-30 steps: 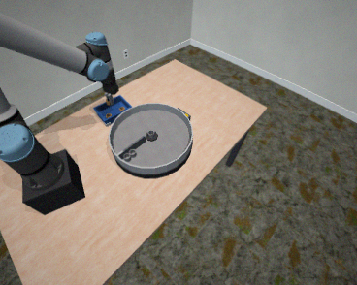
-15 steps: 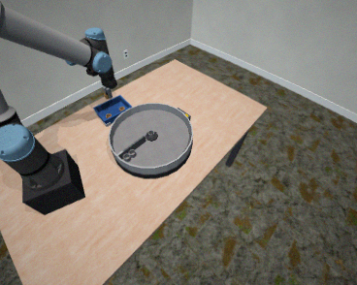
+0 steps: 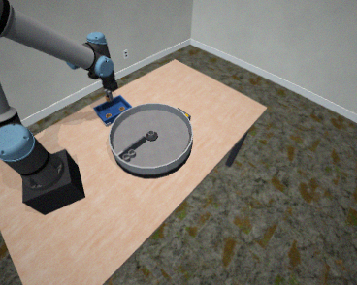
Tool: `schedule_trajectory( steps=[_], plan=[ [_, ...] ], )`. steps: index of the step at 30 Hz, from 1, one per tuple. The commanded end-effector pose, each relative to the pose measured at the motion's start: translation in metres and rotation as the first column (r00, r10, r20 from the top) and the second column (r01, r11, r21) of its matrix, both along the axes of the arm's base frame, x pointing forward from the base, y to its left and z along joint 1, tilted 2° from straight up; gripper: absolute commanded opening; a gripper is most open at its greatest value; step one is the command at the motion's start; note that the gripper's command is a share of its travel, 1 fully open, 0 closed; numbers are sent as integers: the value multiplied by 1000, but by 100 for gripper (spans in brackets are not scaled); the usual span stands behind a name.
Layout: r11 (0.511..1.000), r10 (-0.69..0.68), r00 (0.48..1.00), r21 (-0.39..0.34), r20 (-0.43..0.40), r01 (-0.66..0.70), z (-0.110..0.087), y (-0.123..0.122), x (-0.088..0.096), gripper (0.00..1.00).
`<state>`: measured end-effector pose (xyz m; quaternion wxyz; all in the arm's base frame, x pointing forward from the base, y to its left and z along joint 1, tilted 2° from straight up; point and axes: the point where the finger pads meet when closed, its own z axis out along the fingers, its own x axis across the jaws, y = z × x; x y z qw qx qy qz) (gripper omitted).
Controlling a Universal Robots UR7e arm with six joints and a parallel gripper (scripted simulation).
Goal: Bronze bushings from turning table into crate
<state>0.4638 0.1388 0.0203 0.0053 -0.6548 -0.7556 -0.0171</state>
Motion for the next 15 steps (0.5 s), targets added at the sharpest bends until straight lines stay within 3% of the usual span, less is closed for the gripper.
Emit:
schedule_trajectory(
  steps=[1,7,12,15],
  plan=[
    [1000,0,1000,0,3,0,-3,0,2,0],
    [1000,0,1000,0,3,0,-3,0,2,0],
    [1000,-2,1000,-1,2,2,-26,2,3,0],
    [1000,-2,1000,-1,2,2,-26,2,3,0]
  ],
)
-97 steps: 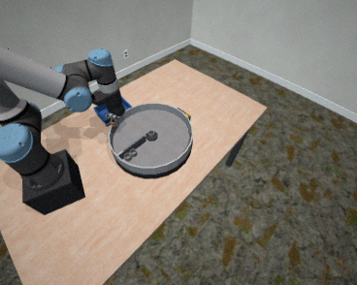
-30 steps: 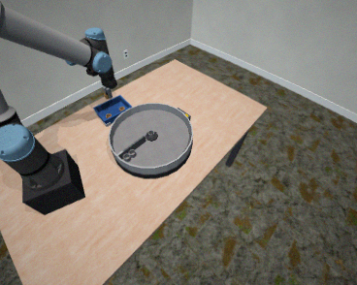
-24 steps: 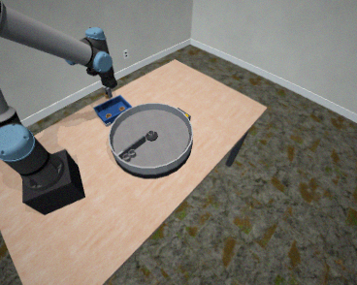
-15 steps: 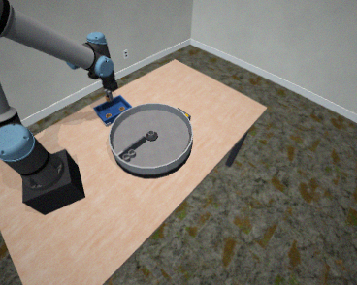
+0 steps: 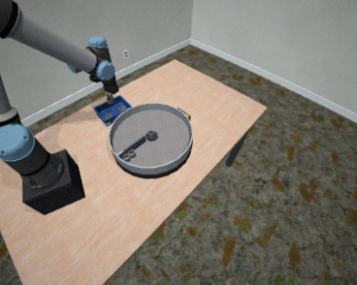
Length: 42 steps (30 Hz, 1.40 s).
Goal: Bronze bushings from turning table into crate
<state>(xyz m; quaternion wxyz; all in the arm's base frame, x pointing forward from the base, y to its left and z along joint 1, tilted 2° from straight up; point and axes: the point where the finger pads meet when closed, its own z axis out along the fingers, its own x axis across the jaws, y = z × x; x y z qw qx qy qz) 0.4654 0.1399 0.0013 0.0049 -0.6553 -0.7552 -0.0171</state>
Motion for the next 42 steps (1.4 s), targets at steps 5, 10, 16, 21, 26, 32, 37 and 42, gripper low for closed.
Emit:
schedule_trajectory(
  steps=[5,10,16,21,26,32,37,42],
  plan=[
    [1000,0,1000,0,2,0,-7,1,1,0],
    [1000,-1,1000,0,1,1,-11,1,2,0],
    [1000,-2,1000,-1,0,2,-30,2,3,0],
    [1000,-2,1000,-1,0,2,-30,2,3,0],
    [1000,-2,1000,-1,0,2,-30,2,3,0],
    [1000,-4,1000,-1,-1,4,-53,3,4,0],
    [1000,-4,1000,-1,-1,4,-53,3,4,0],
    [1000,-4,1000,-1,-1,4,-53,3,4,0]
  ],
)
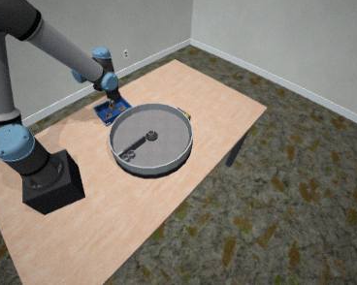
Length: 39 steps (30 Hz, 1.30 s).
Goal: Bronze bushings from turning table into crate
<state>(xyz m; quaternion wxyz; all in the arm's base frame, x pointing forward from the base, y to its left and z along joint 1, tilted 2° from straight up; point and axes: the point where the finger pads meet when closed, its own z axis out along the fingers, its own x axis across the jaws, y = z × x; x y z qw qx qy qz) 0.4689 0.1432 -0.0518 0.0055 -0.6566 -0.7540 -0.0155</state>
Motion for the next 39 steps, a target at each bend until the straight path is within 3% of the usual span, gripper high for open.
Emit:
schedule_trajectory(
  steps=[1,39],
  plan=[
    [1000,0,1000,0,2,0,0,0,1,0],
    [1000,0,1000,0,2,0,-24,1,1,0]
  ],
)
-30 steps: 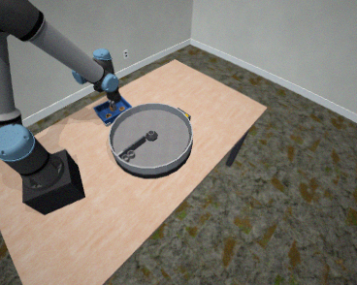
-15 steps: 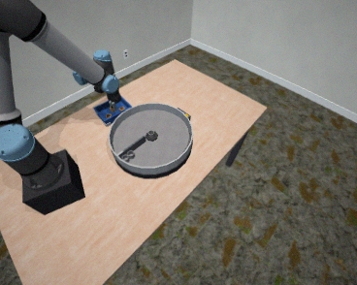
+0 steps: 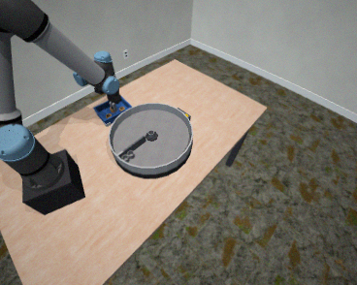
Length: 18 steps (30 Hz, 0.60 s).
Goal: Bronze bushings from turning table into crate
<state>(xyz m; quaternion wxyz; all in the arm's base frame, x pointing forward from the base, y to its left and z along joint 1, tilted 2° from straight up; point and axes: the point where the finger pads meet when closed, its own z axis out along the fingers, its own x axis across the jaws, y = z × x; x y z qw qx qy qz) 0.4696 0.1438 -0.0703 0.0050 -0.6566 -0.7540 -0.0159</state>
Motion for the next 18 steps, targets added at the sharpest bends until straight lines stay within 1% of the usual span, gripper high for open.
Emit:
schedule_trajectory(
  steps=[1,13,18],
  plan=[
    [1000,0,1000,0,1,0,-7,0,0,0],
    [1000,0,1000,0,1,0,-7,0,0,0],
    [1000,0,1000,0,1,0,-15,1,1,0]
  ],
)
